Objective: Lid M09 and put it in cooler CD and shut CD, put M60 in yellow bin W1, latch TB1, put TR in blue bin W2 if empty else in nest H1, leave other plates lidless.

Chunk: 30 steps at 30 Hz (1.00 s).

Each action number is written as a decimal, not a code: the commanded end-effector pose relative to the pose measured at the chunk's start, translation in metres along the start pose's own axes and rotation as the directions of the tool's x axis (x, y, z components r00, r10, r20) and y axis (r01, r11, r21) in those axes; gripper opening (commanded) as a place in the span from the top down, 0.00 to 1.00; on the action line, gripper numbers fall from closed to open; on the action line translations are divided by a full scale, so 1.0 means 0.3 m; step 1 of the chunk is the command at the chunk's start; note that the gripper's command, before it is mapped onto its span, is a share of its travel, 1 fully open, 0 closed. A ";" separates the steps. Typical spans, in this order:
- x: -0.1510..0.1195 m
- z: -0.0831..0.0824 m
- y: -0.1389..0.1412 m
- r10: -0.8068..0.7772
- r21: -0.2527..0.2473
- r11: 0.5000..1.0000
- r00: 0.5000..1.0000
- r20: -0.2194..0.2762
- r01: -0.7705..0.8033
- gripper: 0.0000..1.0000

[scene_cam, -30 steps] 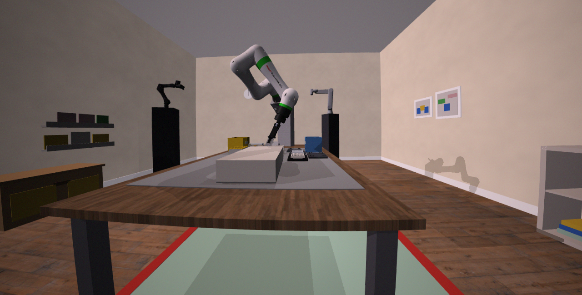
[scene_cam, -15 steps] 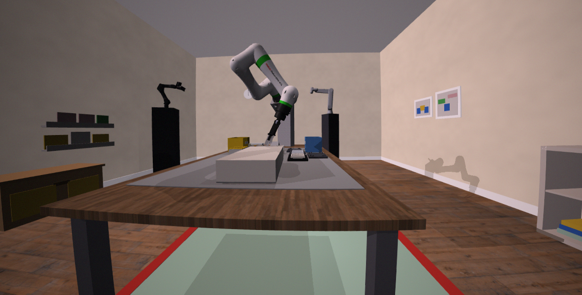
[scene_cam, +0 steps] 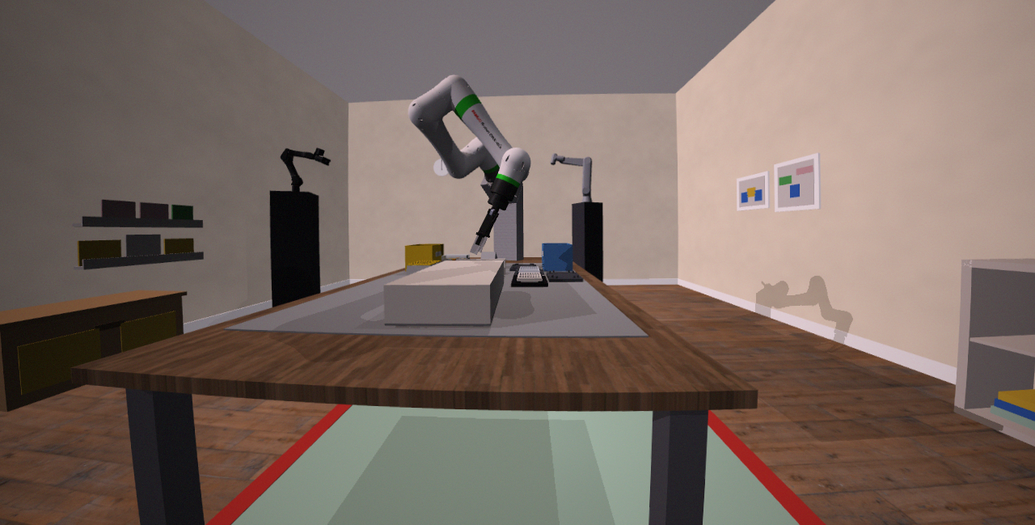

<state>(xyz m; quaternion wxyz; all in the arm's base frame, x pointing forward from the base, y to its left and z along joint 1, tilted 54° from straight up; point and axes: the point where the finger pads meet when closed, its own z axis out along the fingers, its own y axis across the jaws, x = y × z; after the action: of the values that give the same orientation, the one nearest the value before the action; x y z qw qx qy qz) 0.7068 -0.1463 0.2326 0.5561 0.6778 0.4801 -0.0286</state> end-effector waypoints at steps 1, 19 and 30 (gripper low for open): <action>-0.007 -0.017 0.000 0.000 0.000 1.000 1.000 0.000 0.000 0.34; -0.038 -0.082 0.000 0.000 0.000 1.000 1.000 0.000 0.000 0.34; -0.054 -0.118 0.000 0.000 0.000 1.000 1.000 0.000 0.000 0.34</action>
<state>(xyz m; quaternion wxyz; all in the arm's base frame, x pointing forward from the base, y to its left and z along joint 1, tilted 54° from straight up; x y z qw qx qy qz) 0.6832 -0.1307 0.2531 0.5561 0.6778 0.4801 -0.0286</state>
